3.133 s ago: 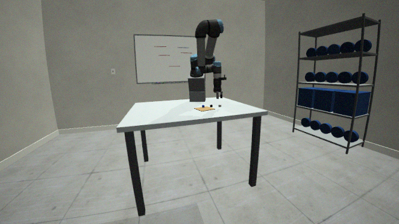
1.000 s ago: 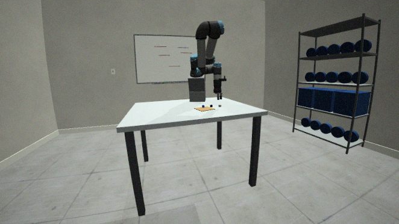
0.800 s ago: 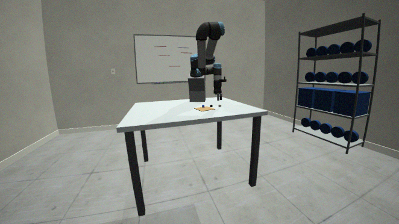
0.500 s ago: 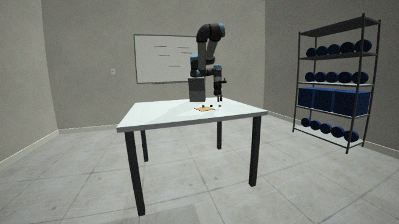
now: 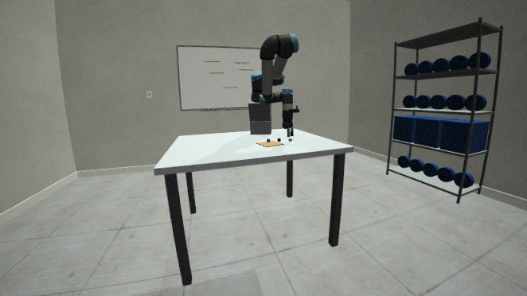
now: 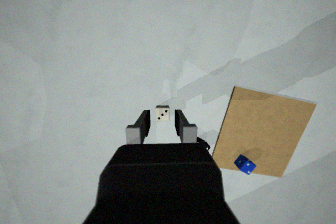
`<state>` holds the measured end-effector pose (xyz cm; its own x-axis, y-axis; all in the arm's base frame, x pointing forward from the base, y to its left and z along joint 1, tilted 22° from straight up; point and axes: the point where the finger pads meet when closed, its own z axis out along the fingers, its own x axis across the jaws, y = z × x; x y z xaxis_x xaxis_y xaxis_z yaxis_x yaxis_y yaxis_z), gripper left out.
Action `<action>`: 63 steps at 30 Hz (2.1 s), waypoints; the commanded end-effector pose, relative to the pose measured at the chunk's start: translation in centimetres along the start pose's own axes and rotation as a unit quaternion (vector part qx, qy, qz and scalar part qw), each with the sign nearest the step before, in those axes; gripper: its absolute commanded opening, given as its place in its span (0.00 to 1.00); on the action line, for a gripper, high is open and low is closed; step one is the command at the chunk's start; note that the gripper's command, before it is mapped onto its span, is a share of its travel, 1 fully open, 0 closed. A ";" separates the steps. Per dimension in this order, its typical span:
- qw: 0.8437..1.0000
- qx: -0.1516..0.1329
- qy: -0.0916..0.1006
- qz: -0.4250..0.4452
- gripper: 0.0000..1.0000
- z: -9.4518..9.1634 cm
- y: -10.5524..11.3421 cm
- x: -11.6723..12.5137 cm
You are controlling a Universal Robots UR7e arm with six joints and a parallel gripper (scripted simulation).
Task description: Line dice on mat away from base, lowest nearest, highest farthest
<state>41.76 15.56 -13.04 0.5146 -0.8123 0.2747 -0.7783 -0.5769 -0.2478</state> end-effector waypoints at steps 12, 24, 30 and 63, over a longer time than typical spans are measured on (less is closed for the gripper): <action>1.000 0.001 0.000 0.000 0.70 0.5 -0.1 0.0; 1.000 0.001 0.000 0.000 0.70 0.5 -0.1 0.0; 1.000 0.001 0.000 0.000 0.70 0.5 -0.1 0.0; 1.000 0.001 0.000 0.000 0.70 1.8 -0.1 0.0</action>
<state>42.22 15.49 -14.21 0.5145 -0.8123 0.2748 -0.7782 -0.5769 -0.2481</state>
